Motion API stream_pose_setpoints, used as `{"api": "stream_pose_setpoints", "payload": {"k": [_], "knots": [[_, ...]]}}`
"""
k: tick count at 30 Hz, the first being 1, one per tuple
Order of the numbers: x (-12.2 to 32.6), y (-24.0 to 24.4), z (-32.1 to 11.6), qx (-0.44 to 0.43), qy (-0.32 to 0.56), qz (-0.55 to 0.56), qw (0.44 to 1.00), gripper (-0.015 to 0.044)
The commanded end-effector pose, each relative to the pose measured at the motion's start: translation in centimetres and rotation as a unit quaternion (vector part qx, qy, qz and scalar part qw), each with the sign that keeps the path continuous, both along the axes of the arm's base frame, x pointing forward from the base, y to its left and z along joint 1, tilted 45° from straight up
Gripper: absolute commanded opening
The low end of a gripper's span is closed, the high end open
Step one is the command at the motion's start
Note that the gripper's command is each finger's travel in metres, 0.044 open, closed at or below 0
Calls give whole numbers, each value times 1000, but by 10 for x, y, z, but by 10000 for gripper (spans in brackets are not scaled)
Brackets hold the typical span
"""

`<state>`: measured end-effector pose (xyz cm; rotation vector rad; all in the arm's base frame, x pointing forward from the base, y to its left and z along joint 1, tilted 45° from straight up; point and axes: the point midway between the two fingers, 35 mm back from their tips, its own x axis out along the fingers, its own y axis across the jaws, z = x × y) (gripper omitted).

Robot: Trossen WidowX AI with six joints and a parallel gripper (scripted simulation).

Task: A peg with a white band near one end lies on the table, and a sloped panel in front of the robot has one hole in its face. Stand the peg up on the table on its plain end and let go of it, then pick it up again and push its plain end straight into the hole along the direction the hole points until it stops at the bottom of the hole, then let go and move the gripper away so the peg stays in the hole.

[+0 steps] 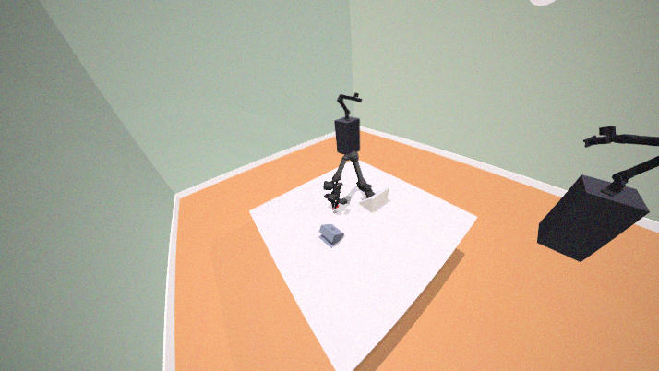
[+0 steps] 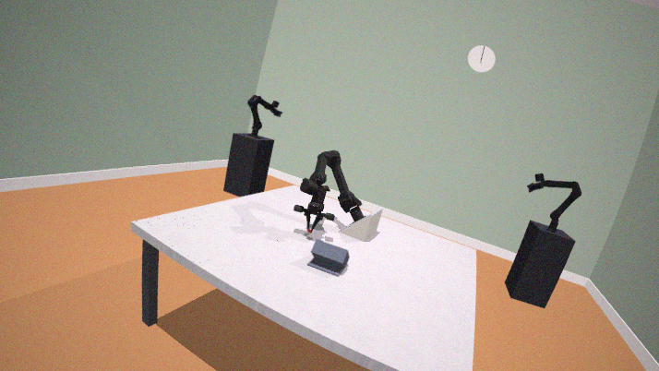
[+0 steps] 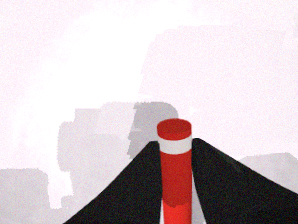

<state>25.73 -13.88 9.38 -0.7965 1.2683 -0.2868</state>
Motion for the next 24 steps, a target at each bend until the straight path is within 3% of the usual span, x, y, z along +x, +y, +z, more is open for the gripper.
{"api": "stream_pose_setpoints", "payload": {"k": [1, 24], "knots": [[-1, 2, 1, 5, -10, 14, 1000, 49], [-14, 6, 10, 27, -79, 81, 993, 49]]}}
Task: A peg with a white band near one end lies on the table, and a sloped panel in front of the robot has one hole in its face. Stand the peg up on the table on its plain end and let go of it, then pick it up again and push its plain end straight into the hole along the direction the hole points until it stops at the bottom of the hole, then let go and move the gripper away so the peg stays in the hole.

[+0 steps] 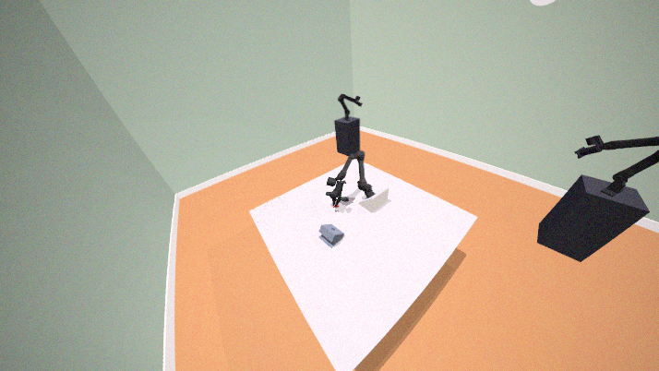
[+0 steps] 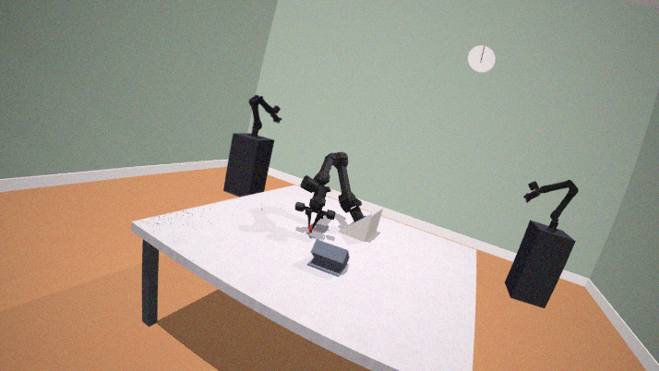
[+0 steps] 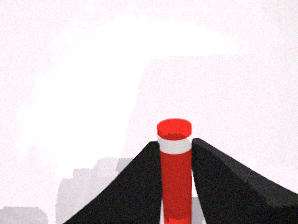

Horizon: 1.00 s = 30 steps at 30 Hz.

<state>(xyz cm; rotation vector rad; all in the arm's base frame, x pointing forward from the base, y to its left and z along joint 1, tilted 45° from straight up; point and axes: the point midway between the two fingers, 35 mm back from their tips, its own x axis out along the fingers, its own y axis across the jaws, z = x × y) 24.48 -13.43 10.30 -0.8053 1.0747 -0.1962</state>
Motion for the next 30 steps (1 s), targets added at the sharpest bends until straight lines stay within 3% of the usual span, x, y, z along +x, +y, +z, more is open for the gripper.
{"api": "stream_pose_setpoints", "payload": {"k": [1, 30], "knots": [[-2, 1, 1, 4, -10, 14, 1000, 49], [-19, 3, 9, 31, -98, 99, 990, 49]]}}
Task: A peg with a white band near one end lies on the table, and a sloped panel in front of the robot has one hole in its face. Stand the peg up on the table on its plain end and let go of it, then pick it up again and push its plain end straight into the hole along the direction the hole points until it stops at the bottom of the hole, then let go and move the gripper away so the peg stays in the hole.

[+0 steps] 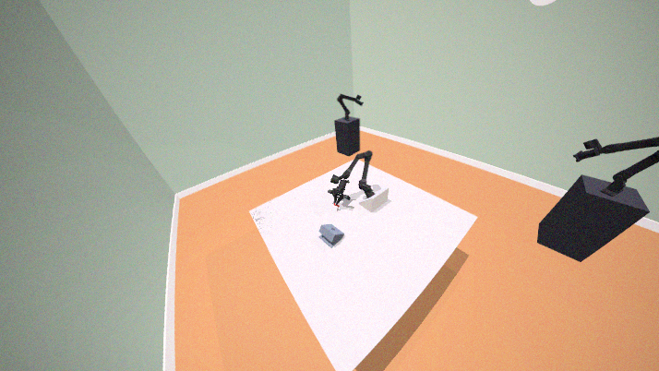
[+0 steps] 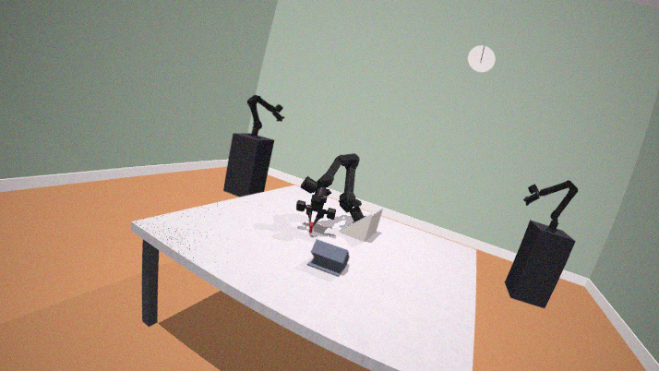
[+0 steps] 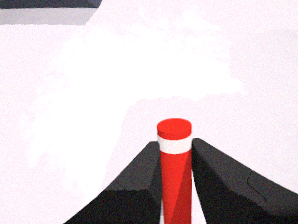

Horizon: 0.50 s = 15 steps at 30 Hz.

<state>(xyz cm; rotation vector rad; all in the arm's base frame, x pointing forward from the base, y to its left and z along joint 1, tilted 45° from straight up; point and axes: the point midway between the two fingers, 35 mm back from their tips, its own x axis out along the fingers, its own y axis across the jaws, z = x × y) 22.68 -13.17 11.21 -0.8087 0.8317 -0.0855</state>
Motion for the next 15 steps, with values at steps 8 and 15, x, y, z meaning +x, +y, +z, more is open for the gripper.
{"api": "stream_pose_setpoints", "payload": {"k": [8, 15], "knots": [[-6, 1, 2, 9, -32, 35, 999, 49], [-11, 1, 4, 15, -53, 55, 997, 49]]}}
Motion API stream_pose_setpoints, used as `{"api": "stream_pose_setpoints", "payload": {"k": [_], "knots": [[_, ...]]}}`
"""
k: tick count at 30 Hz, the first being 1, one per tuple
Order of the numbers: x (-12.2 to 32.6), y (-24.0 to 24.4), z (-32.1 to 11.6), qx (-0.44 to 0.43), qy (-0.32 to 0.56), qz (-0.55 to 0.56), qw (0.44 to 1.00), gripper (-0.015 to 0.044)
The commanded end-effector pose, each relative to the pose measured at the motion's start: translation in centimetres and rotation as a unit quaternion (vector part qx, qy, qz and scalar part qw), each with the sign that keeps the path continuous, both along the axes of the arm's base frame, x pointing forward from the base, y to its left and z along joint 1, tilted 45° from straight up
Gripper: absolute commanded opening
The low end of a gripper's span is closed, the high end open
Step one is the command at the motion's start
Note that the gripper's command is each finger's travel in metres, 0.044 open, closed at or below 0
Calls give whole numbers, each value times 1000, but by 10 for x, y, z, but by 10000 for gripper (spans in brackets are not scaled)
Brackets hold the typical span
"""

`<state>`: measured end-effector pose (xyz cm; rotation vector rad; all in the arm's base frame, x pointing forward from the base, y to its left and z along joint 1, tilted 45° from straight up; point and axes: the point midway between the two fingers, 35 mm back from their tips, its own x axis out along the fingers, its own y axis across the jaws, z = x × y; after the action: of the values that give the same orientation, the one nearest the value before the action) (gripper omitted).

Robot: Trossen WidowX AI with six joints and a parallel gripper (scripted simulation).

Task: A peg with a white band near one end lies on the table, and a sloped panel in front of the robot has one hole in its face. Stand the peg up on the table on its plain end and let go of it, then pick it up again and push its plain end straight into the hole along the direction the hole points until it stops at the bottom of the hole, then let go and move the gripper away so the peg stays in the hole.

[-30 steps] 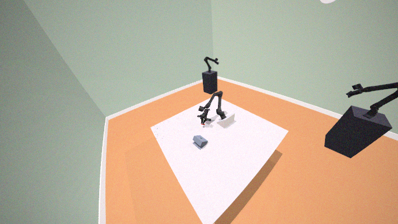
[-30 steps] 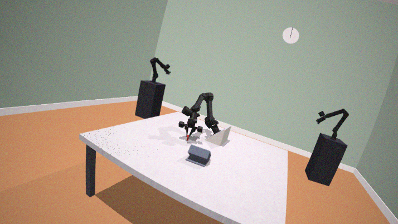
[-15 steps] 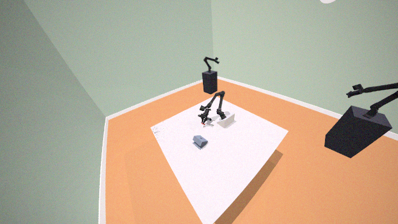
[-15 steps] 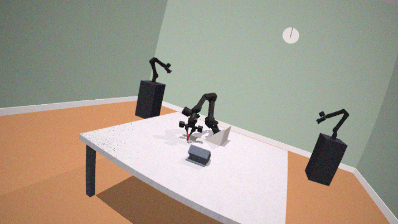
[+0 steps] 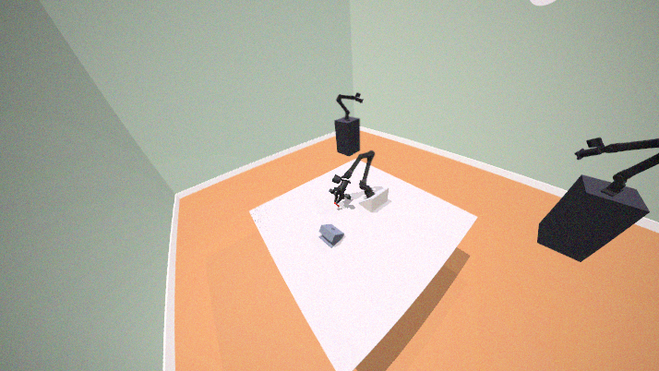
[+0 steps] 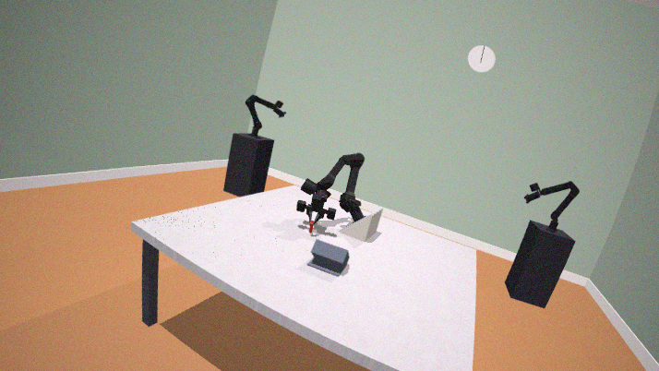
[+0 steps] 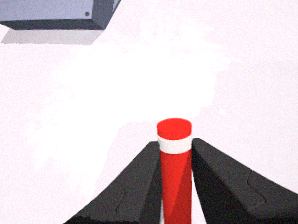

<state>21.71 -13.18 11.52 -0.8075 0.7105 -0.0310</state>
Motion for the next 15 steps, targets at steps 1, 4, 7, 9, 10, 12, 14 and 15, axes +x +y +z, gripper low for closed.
{"api": "stream_pose_setpoints", "payload": {"k": [1, 4, 7, 9, 10, 12, 14, 15], "knots": [[-2, 1, 1, 2, -11, 14, 1000, 49], [-4, 1, 1, 5, -20, 23, 1000, 49], [-6, 0, 1, 7, -29, 32, 999, 49], [-7, 0, 2, 9, -35, 38, 999, 49], [-8, 0, 2, 10, -38, 40, 998, 49], [-9, 0, 2, 12, -44, 46, 998, 49], [-11, 0, 2, 14, -50, 52, 997, 49], [-11, 0, 2, 15, -53, 55, 997, 49]]}}
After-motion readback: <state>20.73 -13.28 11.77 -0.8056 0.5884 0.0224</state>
